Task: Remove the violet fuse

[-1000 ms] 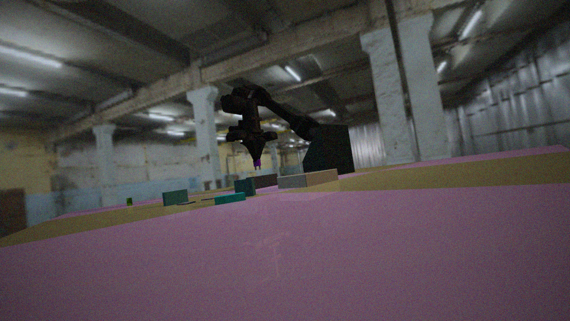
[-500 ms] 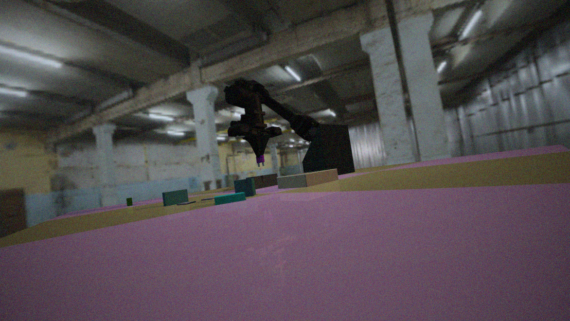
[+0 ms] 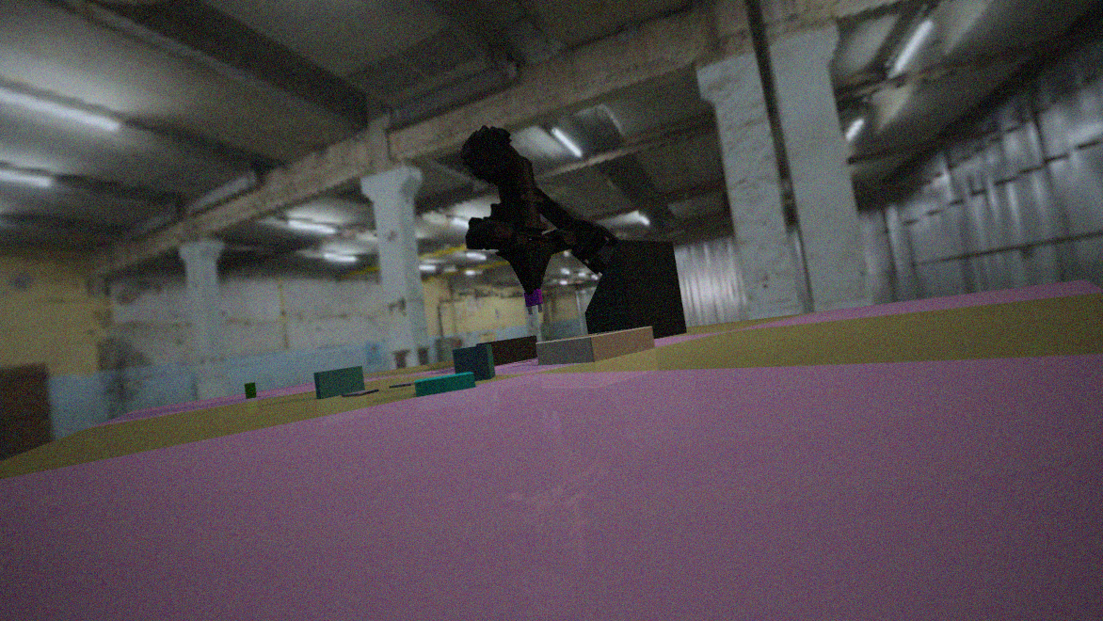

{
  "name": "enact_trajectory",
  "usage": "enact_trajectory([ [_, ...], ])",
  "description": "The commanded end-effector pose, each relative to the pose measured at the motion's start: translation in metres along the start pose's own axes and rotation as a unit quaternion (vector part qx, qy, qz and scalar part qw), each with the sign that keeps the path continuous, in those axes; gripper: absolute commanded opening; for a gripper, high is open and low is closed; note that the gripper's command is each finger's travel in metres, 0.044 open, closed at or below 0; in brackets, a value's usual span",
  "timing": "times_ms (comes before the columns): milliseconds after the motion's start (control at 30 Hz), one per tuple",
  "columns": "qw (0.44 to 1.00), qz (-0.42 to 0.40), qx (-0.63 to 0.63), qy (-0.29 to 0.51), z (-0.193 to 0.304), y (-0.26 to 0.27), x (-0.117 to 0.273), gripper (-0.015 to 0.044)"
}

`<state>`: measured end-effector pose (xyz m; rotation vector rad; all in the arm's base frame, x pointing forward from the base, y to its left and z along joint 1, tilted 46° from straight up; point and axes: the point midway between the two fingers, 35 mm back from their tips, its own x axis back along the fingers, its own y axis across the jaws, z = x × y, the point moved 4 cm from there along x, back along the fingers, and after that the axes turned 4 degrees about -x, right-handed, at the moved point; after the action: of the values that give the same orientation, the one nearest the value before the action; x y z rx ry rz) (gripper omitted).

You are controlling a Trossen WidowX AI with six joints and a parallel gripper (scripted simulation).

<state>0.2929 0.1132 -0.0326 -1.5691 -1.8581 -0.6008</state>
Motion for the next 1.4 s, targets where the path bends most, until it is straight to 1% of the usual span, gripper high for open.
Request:
enact_trajectory([
  [0, 1.000, 0.001, -0.002, 0.001, 0.024, -0.001, 0.000, 0.0000],
  [433, 1.000, 0.003, -0.005, -0.008, 0.095, -0.017, -0.008, 0.0000],
  [633, 1.000, 0.003, -0.005, -0.008, 0.096, -0.017, -0.011, 0.0000],
  [1367, 1.000, 0.003, -0.005, -0.009, 0.095, -0.017, -0.046, 0.0000],
])
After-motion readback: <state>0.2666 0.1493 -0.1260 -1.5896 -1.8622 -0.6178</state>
